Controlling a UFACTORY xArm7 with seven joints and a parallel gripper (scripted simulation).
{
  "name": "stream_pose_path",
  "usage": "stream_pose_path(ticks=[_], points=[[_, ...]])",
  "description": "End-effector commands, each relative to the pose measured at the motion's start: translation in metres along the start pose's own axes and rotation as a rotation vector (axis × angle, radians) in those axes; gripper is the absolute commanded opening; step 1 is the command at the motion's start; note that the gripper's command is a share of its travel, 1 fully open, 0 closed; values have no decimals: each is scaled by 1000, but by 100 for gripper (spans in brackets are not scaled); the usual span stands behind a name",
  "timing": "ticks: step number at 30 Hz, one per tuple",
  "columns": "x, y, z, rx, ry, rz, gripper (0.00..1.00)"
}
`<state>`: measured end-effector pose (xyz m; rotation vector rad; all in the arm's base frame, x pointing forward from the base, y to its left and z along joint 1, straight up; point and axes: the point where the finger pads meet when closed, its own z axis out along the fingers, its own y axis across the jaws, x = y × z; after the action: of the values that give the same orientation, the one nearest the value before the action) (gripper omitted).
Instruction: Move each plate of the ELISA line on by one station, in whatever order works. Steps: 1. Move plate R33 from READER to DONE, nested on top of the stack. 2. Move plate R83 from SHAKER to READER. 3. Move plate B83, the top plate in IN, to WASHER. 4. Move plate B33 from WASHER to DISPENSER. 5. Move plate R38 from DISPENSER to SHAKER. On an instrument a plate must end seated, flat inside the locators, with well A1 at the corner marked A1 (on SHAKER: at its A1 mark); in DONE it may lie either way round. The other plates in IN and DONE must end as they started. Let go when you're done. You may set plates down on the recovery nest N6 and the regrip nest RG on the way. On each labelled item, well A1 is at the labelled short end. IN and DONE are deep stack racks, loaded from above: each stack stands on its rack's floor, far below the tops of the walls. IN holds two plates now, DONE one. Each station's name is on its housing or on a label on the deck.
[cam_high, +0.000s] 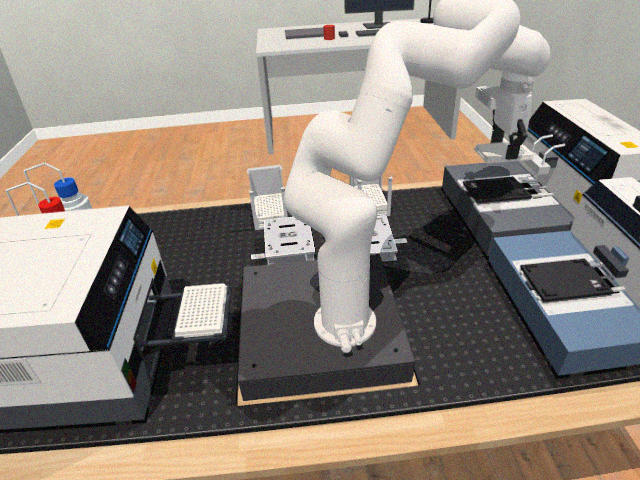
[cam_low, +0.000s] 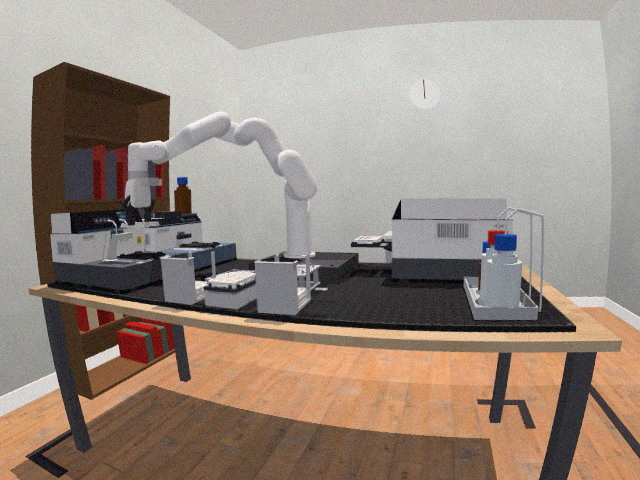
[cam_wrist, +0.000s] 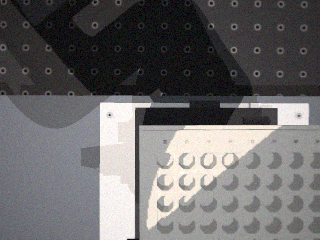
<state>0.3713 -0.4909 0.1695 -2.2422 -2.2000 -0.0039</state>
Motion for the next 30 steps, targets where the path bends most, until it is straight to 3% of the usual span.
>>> stream_pose_path(ticks=[1,30], points=[[11,1,-3,-4,-5,-40,0],[96,-3,-3,-3,-4,-292,0]])
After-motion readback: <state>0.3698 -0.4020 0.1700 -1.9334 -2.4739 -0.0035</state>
